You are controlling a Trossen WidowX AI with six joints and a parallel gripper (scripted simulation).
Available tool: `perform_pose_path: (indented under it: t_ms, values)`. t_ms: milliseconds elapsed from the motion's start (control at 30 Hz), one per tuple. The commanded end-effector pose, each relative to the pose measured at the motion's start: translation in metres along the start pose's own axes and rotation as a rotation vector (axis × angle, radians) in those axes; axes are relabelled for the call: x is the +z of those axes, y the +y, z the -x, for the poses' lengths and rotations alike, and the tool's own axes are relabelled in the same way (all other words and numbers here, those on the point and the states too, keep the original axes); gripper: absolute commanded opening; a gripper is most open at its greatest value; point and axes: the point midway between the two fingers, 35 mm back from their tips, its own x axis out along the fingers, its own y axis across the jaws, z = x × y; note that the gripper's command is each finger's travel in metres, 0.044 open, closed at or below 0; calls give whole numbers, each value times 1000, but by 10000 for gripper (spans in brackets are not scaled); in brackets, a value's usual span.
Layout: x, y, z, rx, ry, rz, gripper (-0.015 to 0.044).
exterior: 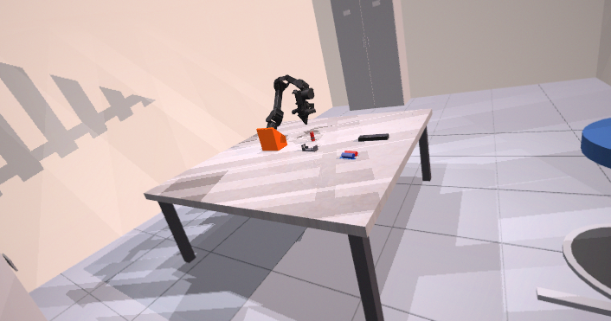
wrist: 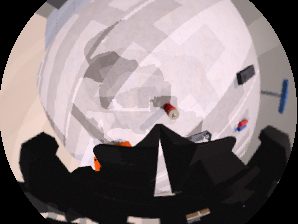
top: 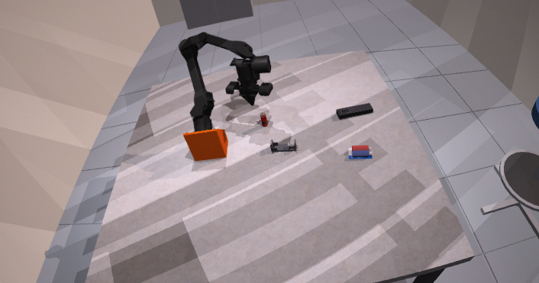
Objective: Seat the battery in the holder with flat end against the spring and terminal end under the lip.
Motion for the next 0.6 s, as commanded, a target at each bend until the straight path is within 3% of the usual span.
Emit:
perform_pose_path:
  t_ms: [0, 233, 567]
  values:
    - [0, 1, -23, 12, -2, -4, 0]
    - [1, 6, -65, 15, -11, -4, 0]
    - [3, -3, -65, 15, -11, -4, 0]
